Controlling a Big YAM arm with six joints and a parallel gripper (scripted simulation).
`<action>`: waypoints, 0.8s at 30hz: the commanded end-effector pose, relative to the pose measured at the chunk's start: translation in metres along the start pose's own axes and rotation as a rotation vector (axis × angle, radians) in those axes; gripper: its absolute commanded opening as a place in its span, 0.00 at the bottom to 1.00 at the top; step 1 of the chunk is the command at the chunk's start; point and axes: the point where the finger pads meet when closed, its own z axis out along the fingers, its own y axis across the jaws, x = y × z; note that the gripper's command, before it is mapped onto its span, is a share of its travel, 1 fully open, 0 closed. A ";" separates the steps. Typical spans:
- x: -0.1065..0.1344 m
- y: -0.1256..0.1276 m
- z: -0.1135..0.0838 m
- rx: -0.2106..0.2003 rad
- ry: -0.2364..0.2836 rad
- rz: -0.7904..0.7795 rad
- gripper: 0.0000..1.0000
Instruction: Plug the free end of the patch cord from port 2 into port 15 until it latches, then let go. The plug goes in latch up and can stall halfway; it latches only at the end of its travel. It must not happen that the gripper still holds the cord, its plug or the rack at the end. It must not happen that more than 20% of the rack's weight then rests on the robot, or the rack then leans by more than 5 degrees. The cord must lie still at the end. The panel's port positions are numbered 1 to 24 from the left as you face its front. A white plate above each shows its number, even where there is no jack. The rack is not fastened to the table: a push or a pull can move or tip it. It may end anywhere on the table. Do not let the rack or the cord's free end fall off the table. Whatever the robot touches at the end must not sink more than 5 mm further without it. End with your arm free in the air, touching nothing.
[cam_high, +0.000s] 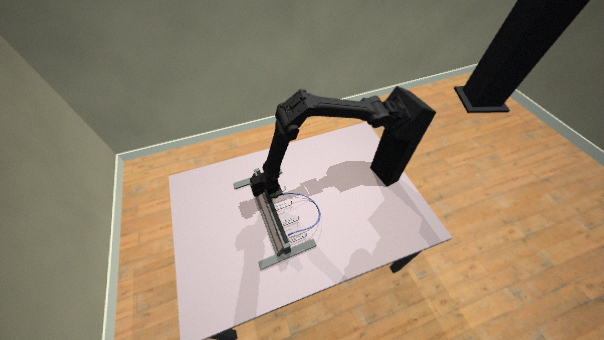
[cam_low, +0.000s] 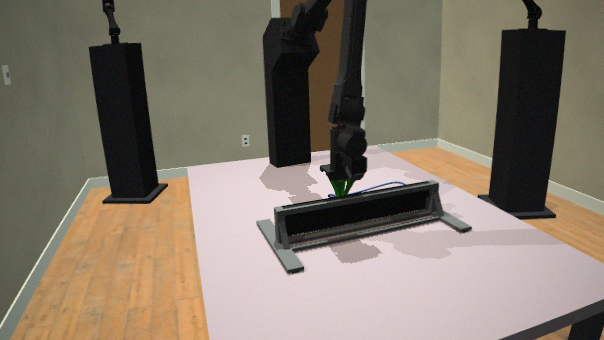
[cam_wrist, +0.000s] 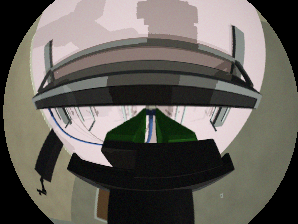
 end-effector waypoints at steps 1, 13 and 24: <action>-0.054 -0.014 -0.019 0.028 -0.113 -0.023 0.00; -0.057 -0.014 -0.021 0.028 -0.120 -0.024 0.00; -0.061 -0.013 -0.024 0.029 -0.129 -0.026 0.00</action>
